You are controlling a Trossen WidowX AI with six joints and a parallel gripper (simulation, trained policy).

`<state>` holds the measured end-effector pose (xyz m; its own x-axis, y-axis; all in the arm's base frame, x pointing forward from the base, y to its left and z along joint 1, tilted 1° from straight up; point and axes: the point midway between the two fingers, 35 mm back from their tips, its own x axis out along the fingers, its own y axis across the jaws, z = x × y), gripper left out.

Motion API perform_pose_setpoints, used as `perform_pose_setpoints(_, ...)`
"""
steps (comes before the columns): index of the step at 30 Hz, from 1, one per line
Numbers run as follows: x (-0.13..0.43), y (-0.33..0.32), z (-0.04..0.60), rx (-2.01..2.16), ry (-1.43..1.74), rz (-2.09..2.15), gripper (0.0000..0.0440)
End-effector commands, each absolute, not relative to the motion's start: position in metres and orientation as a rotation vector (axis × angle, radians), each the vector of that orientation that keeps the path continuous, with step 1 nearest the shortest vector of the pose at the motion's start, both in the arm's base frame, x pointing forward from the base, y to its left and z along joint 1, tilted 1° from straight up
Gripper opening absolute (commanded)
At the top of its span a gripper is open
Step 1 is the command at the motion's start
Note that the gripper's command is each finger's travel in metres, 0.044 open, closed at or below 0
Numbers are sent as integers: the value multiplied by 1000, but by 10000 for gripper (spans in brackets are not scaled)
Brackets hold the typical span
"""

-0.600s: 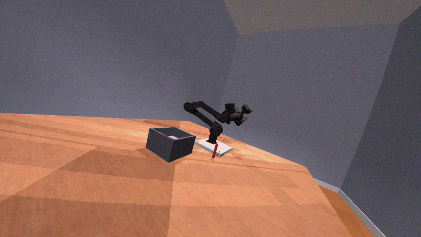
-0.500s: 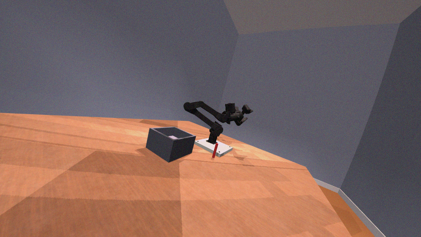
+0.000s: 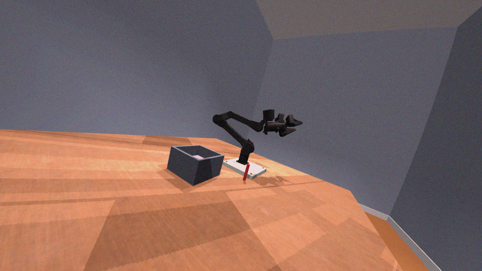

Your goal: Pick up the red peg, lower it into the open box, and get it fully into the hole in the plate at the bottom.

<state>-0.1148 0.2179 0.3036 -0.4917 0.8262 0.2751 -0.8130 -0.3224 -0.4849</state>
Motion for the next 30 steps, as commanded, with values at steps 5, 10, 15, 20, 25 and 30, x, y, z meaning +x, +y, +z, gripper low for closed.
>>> perform_pose_setpoints(5,-67,243,323,-5,-454,1819,440)
perform_pose_setpoints(10,-33,254,329,16,-301,1713,440)
perform_pose_setpoints(15,1,260,332,45,-158,1597,440)
perform_pose_setpoints(20,34,262,333,81,-23,1476,440)
perform_pose_setpoints(25,66,259,329,121,106,1349,440)
perform_pose_setpoints(30,96,253,321,165,231,1220,440)
